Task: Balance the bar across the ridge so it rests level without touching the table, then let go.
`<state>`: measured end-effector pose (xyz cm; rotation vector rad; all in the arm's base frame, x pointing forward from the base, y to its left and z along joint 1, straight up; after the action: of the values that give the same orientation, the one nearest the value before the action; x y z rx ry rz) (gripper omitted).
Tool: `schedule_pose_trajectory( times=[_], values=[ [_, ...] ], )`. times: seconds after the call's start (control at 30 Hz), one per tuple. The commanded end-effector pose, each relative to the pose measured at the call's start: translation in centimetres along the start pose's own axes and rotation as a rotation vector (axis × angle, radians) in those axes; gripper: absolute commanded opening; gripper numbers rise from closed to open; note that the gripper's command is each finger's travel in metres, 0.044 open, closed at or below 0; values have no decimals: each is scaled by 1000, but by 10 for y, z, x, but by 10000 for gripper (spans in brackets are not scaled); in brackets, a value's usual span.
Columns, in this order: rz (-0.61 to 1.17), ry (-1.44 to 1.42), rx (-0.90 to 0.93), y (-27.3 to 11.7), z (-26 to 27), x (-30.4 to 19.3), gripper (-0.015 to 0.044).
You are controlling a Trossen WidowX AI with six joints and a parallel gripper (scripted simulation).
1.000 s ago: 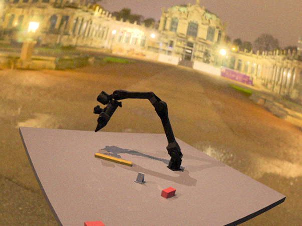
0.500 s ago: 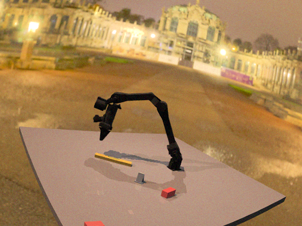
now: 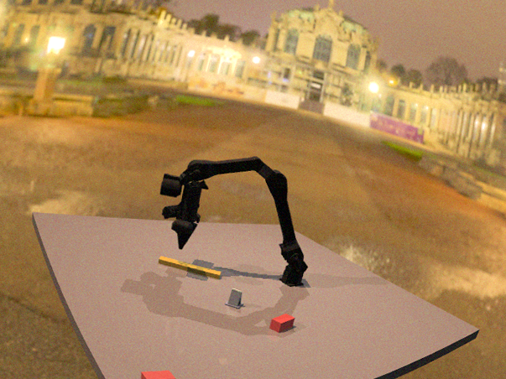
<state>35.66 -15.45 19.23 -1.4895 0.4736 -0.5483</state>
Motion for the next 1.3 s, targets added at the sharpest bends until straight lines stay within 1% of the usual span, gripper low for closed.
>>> schedule_pose_trajectory(
  times=[0.0,0.1,0.33,0.6,1.07,1.27],
  values=[
    [8,14,-26,1,0,-3,315],
    [8,14,-26,8,0,-3,315],
    [8,14,-26,45,-1,-4,315],
    [8,14,-26,48,-1,-4,315],
    [8,14,-26,70,-2,-4,315],
    [8,14,-26,71,-2,-4,315]
  ],
)
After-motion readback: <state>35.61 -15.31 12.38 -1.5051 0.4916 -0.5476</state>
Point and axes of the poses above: the point midway between the two fingers, 35 mm back from their tips, its own y axis out along the fingers, its own z axis across the jaws, x = y × z, the point moved 7 cm from there along -y, back along the fingers
